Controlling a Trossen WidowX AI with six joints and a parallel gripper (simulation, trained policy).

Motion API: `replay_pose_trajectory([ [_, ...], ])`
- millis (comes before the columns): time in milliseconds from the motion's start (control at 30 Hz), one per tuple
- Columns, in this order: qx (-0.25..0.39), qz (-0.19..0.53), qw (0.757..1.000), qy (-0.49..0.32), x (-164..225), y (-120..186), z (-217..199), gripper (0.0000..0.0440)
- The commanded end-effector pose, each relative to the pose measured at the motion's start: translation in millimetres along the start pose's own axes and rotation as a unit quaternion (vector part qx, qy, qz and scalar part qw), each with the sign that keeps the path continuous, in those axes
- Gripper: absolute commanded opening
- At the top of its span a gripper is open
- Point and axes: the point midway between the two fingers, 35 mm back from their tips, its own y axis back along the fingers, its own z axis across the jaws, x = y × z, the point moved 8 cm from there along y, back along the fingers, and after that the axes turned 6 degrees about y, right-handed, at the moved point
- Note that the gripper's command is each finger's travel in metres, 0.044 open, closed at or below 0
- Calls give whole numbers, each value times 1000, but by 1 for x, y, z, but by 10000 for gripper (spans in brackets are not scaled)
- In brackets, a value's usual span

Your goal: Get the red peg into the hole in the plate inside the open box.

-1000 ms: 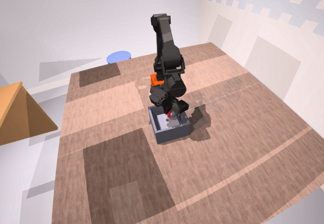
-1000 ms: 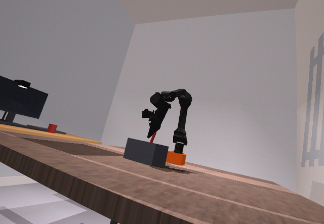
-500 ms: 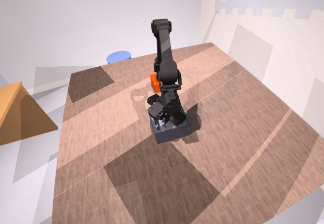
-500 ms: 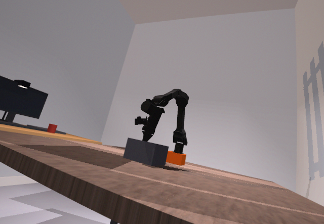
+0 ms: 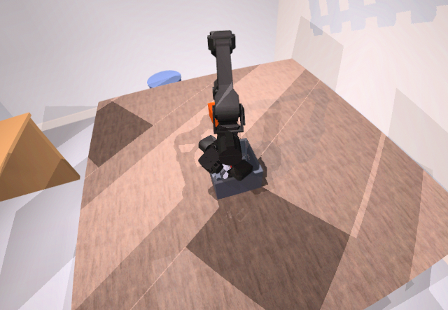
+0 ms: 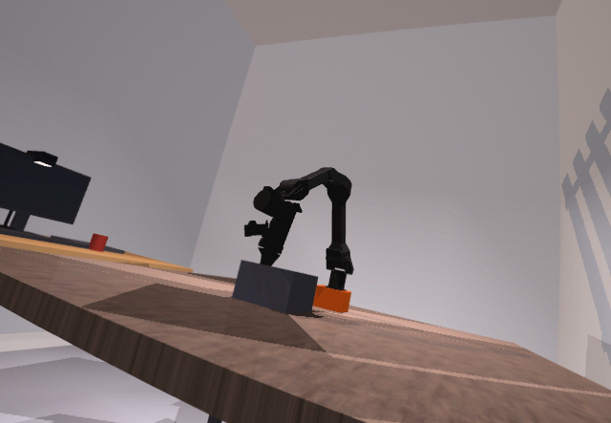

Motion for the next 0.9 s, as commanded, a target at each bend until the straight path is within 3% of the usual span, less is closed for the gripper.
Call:
replay_pose_trajectory([
  [0, -30, -40, 999, -6, -20, 1, 11, 429],
  [333, -58, -85, 995, -13, -47, 11, 14, 440],
  [867, -58, -85, 995, -13, -47, 11, 14, 440],
])
